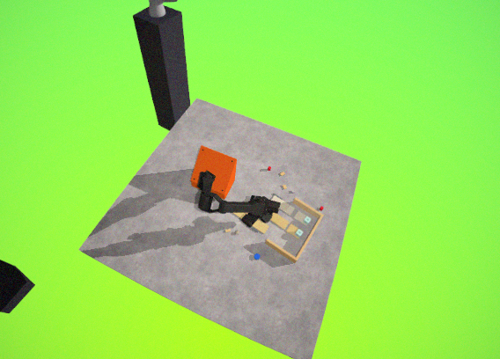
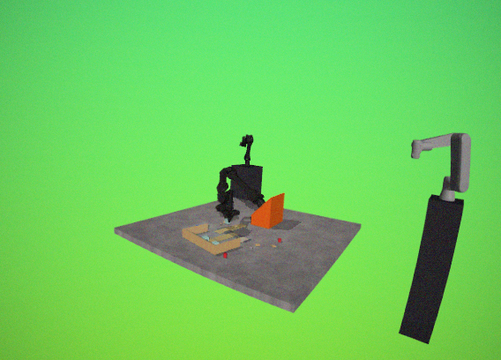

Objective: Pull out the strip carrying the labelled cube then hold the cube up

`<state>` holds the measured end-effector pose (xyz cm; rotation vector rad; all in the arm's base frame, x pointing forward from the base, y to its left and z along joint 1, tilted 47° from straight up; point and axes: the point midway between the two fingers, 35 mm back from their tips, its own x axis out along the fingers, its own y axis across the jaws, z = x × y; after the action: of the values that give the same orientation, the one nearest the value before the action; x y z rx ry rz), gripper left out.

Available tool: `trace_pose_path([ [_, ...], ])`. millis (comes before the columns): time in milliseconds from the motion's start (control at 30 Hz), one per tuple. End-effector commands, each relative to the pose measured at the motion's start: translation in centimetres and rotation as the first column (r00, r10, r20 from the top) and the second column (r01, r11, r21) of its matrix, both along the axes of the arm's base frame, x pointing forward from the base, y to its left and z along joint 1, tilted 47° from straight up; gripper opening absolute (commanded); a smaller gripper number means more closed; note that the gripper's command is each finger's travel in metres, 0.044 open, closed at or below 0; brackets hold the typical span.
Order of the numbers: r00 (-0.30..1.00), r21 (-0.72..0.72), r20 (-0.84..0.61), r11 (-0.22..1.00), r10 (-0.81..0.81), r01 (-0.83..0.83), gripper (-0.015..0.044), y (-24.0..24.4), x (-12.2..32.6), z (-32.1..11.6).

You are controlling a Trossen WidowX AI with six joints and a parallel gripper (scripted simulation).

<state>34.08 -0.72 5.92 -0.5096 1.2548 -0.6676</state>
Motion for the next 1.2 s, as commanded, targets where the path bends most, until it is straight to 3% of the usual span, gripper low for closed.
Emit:
trace_pose_path([
  [0,1.0,-0.002,-0.003,1.0,-0.002,0.002,0.0,-0.1,-1.7,-0.5],
  [233,1.0,-0.002,-0.004,1.0,-0.002,0.002,0.0,-0.2,-4.1,-1.0],
  [567,1.0,0.0,-0.005,1.0,-0.002,0.002,0.0,2.3,-4.7,1.3],
  [1167,1.0,-0.001,-0.005,1.0,-0.002,0.002,0.0,2.4,-4.7,1.4],
])
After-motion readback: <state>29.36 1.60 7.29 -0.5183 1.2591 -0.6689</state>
